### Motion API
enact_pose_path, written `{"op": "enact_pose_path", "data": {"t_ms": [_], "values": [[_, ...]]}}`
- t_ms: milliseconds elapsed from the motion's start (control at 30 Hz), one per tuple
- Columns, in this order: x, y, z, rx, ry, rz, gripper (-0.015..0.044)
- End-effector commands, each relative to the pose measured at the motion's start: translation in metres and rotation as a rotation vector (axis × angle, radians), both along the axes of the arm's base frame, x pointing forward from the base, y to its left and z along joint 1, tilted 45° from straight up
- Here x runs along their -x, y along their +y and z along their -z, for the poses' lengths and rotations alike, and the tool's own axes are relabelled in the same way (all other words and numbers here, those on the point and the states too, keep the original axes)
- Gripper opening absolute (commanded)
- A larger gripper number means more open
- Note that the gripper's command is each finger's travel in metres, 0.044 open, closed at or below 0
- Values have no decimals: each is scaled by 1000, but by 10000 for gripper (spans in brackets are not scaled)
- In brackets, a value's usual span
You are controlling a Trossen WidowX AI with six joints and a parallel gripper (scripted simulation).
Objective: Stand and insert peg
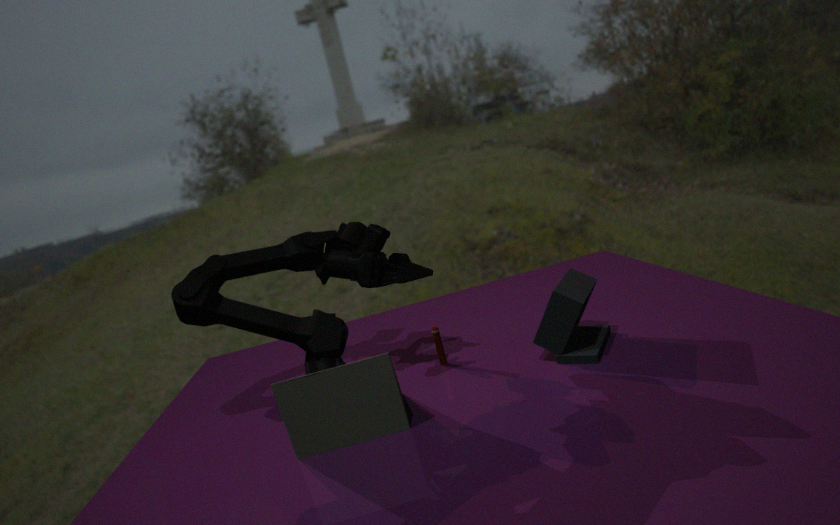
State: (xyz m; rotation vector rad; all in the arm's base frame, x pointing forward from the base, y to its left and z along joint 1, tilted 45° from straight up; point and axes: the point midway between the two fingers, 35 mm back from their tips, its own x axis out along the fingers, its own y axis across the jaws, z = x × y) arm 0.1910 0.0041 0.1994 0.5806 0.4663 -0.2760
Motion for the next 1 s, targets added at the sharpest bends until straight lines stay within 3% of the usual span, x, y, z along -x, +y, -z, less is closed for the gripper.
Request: {"op": "enact_pose_path", "data": {"t_ms": [0,500,967], "values": [[-1,3,7,33,92,-48,440],[-3,14,40,38,508,-267,440],[1,30,52,-187,814,-538,440]]}}
